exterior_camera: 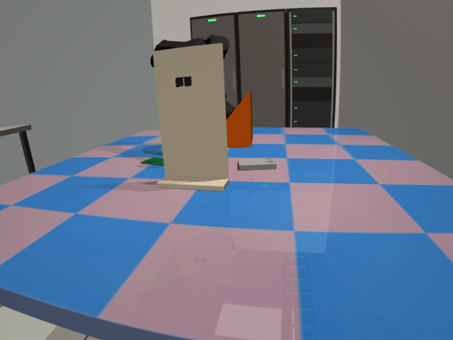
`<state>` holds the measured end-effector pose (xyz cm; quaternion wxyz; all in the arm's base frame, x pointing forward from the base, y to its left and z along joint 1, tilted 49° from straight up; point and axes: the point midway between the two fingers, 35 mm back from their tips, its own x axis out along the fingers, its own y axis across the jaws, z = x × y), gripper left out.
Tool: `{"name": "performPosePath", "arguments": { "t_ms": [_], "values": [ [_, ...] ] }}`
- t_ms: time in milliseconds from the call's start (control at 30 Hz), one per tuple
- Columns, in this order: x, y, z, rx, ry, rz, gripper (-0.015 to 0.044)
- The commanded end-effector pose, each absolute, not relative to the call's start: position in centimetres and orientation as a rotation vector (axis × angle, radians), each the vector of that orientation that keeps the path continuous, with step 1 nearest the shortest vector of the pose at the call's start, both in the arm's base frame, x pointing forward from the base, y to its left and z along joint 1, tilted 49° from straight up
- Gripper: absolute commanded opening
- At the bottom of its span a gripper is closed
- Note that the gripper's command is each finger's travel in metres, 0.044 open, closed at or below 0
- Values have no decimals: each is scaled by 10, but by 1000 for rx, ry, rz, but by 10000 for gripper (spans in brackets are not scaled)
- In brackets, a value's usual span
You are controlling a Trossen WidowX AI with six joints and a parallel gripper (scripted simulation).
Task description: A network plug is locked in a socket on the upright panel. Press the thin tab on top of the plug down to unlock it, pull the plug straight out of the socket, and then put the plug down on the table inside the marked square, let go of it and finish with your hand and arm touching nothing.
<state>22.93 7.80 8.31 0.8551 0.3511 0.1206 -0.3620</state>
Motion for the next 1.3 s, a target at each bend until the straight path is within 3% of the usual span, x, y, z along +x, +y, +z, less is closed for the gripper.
{"name": "performPosePath", "arguments": {
  "t_ms": [0,700,1067,1267],
  "values": [
    [229,87,92,750,249,-758,156],
    [214,122,135,749,222,-747,156],
    [214,122,135,749,222,-747,440],
    [214,122,135,749,222,-747,440]
  ]
}}
